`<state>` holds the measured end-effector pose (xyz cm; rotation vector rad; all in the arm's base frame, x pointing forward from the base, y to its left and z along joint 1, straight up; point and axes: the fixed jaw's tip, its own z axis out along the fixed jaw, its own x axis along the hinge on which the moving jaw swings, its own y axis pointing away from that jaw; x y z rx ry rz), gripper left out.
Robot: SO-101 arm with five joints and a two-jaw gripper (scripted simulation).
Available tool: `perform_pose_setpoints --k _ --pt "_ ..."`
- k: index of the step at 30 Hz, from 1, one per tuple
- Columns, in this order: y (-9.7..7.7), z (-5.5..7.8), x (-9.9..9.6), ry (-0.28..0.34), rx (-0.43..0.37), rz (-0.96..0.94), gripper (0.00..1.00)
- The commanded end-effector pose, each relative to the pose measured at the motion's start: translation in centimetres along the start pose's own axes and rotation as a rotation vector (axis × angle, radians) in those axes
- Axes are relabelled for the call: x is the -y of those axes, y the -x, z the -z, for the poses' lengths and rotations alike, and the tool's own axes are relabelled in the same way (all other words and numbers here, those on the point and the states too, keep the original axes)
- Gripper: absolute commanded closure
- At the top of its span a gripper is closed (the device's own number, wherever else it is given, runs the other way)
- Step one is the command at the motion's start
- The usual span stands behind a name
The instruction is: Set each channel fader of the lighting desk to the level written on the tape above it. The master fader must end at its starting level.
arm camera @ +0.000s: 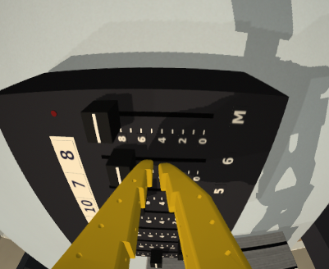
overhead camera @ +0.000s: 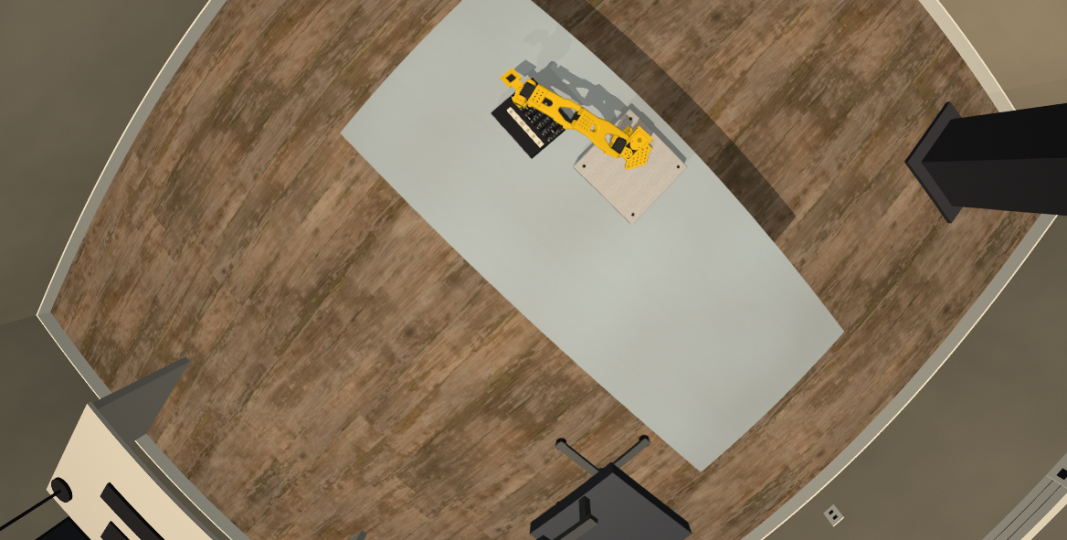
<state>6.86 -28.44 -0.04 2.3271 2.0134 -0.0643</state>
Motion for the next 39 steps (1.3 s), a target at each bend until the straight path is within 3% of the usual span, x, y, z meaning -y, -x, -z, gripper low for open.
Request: perform_pose_setpoints --k 1,12,39 --pt "-0.7 -0.9 -0.2 -0.009 -0.043 0.024 1.00" --pt "-0.7 -0.9 0.8 -0.016 -0.061 0.025 1.00" --pt "-0.5 -0.6 1.0 -0.013 -0.051 0.024 1.00"
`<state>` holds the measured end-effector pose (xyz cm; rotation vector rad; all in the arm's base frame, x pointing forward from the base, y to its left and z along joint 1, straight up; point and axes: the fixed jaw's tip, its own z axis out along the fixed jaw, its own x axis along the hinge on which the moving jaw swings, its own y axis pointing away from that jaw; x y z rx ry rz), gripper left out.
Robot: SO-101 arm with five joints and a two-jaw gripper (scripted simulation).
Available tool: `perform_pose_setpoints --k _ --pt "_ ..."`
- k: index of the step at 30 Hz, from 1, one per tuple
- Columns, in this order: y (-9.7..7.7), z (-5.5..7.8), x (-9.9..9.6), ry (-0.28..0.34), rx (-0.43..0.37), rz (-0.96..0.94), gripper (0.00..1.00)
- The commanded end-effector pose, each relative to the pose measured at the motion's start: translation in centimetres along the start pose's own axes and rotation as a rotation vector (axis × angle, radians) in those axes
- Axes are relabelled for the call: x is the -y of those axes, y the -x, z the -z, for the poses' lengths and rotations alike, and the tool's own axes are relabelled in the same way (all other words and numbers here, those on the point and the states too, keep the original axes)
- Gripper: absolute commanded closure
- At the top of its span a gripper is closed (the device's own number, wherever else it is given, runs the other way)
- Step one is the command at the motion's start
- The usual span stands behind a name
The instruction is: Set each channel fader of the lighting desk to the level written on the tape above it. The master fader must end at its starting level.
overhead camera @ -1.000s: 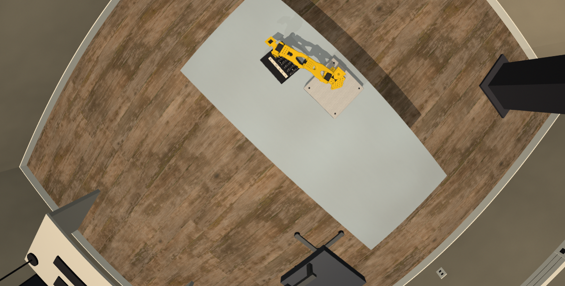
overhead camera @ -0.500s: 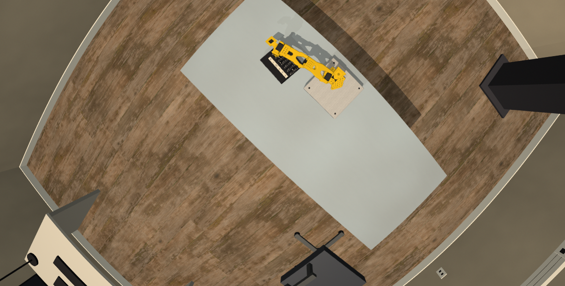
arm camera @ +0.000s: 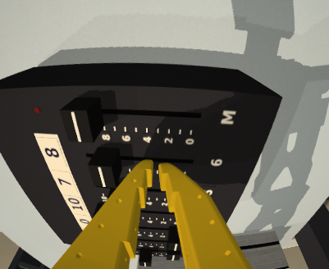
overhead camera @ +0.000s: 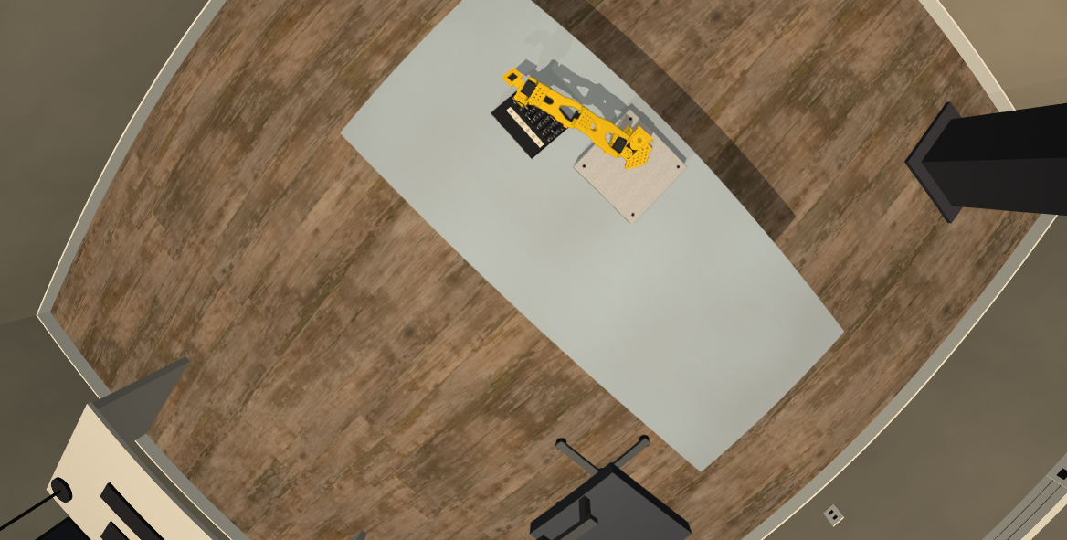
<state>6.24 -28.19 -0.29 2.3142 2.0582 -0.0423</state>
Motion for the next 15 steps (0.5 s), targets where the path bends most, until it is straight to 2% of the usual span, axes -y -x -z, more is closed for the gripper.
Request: perform_pose_setpoints --k 1,15 --pt "-0.27 -0.40 0.38 -0.008 -0.027 -0.003 1.00" --pt "-0.23 0.54 0.37 -0.005 -0.018 -0.003 1.00"
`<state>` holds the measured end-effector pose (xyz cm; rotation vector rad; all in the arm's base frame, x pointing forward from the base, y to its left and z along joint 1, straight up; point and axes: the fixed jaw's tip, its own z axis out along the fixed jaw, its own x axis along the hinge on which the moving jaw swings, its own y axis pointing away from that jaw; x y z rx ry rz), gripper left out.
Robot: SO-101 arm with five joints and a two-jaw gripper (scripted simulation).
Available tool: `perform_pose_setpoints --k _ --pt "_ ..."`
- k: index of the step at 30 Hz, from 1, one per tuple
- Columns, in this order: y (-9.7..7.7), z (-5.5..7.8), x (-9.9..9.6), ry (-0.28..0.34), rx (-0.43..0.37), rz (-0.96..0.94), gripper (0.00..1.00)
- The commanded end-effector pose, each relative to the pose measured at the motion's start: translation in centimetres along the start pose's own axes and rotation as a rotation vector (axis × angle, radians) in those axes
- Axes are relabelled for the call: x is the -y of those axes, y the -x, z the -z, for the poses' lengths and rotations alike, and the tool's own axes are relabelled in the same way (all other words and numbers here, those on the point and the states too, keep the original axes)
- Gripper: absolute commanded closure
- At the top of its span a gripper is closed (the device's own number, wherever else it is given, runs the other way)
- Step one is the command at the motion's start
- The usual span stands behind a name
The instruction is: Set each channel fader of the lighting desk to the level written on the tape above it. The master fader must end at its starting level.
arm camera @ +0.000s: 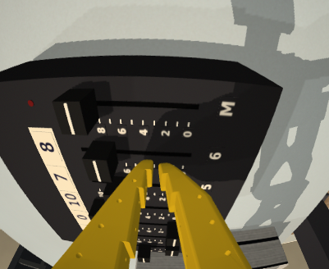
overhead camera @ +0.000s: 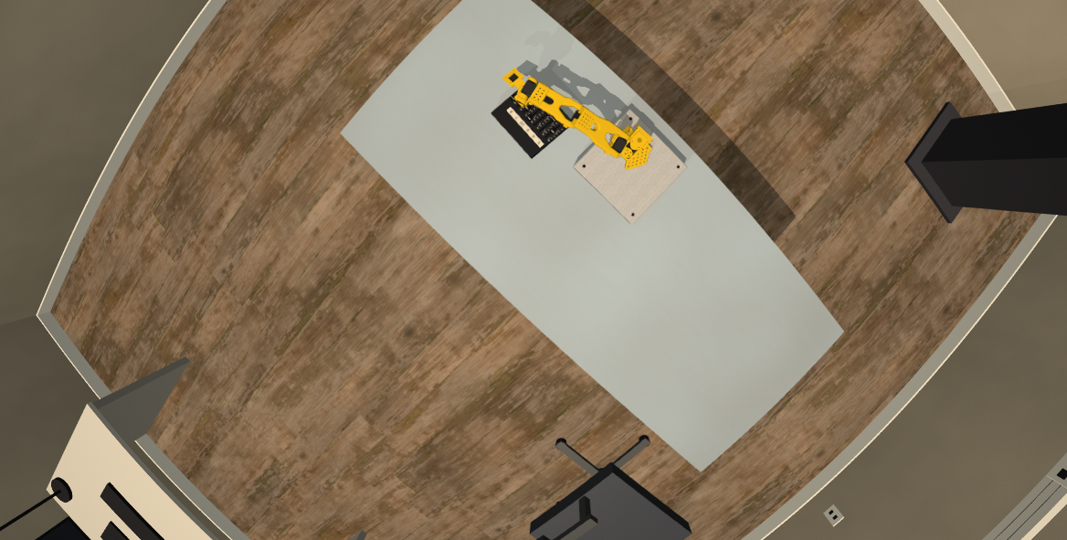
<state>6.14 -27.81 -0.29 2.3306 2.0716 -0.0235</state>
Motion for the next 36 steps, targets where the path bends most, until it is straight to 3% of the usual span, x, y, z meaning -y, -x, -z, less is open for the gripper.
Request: perform_pose_setpoints --k 1,36 --pt "0.1 0.6 0.2 0.003 0.007 -0.003 1.00" --pt "0.7 2.5 0.0 0.022 0.067 -0.004 1.00"
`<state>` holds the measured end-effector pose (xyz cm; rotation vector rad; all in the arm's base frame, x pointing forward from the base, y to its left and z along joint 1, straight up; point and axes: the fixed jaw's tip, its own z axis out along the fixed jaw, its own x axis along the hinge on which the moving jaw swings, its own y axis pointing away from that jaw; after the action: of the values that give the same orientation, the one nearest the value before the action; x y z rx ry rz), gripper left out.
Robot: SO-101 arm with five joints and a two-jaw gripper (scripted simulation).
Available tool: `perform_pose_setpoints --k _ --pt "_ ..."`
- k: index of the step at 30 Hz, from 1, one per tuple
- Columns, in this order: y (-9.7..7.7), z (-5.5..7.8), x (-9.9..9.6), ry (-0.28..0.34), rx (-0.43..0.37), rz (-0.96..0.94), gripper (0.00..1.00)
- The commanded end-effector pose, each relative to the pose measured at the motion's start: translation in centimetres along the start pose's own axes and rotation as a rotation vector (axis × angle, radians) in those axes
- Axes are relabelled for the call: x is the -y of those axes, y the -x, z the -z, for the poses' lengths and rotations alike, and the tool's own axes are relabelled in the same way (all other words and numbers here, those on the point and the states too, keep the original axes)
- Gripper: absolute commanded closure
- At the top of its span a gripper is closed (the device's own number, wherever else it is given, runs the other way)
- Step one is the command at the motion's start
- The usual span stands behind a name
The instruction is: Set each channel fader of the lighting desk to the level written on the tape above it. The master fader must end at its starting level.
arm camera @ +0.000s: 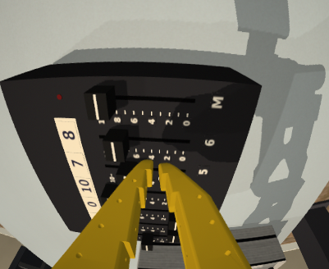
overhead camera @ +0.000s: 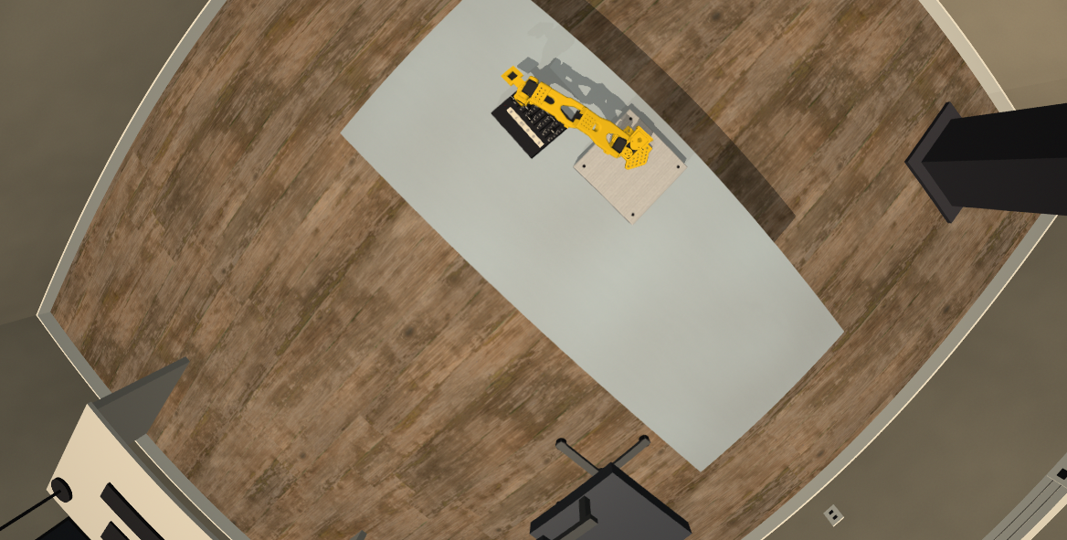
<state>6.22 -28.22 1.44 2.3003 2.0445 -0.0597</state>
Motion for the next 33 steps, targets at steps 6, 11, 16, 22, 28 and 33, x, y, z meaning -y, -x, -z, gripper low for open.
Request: perform_pose_setpoints --k 6,11,16,22,28,33 --pt "0.3 1.2 0.2 0.010 0.030 -0.004 1.00" --pt "0.4 1.9 0.2 0.013 0.041 -0.004 1.00" --pt "0.4 2.4 0.2 0.016 0.049 -0.004 1.00" --pt "0.3 3.0 0.2 0.019 0.059 -0.004 1.00" --pt "0.3 3.1 0.2 0.019 0.061 -0.004 1.00" --pt "0.3 3.1 0.2 0.019 0.060 -0.004 1.00"
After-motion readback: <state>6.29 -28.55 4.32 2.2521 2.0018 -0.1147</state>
